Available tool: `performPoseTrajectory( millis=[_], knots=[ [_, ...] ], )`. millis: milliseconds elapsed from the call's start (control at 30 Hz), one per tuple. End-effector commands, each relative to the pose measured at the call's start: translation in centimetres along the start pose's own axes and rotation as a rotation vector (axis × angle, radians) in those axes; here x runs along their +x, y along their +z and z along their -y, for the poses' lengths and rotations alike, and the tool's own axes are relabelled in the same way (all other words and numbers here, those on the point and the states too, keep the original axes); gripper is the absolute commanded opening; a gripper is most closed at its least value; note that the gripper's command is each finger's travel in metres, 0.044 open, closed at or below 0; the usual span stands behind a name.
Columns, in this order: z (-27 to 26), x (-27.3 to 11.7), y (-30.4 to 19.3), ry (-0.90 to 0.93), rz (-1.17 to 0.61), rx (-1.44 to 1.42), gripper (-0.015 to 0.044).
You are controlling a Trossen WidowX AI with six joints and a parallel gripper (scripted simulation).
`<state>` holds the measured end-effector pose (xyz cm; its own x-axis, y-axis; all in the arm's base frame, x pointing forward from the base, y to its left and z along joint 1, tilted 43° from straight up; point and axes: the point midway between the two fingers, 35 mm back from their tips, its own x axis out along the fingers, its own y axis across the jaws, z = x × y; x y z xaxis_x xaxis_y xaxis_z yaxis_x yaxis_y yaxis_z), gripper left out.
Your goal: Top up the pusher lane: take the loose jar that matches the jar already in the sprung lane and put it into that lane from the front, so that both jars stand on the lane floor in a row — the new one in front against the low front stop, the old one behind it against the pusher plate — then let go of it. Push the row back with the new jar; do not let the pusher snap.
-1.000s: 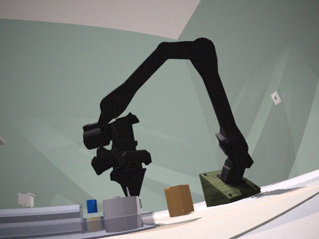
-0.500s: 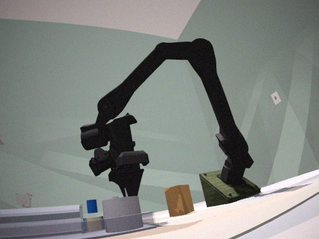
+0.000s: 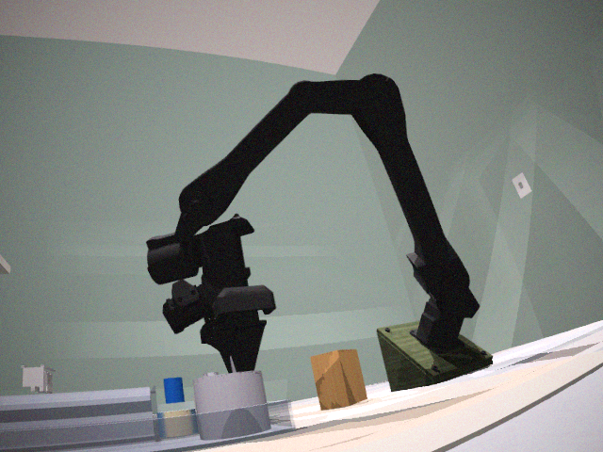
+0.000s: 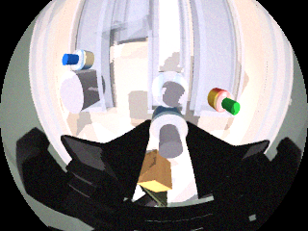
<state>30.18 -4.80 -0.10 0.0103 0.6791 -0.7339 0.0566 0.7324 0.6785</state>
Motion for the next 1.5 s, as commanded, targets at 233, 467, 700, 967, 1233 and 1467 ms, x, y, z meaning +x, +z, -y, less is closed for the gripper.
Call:
performPoseTrajectory(
  millis=[233, 467, 700, 967, 1233, 1467],
  knots=[
    [0.0, -0.3, 1.2, -0.001, 0.021, -0.007, 0.0],
    [0.0, -0.4, 1.6, -0.001, 0.022, -0.007, 0.0],
    [0.0, -0.4, 1.9, 0.0, 0.022, -0.008, 0.0],
    [0.0, -0.5, 2.3, 0.0, 0.022, -0.008, 0.0],
    [-0.1, -0.6, 2.6, 0.0, 0.022, -0.008, 0.0],
    [-0.1, -0.8, 3.0, 0.0, 0.022, -0.008, 0.0]
  ],
)
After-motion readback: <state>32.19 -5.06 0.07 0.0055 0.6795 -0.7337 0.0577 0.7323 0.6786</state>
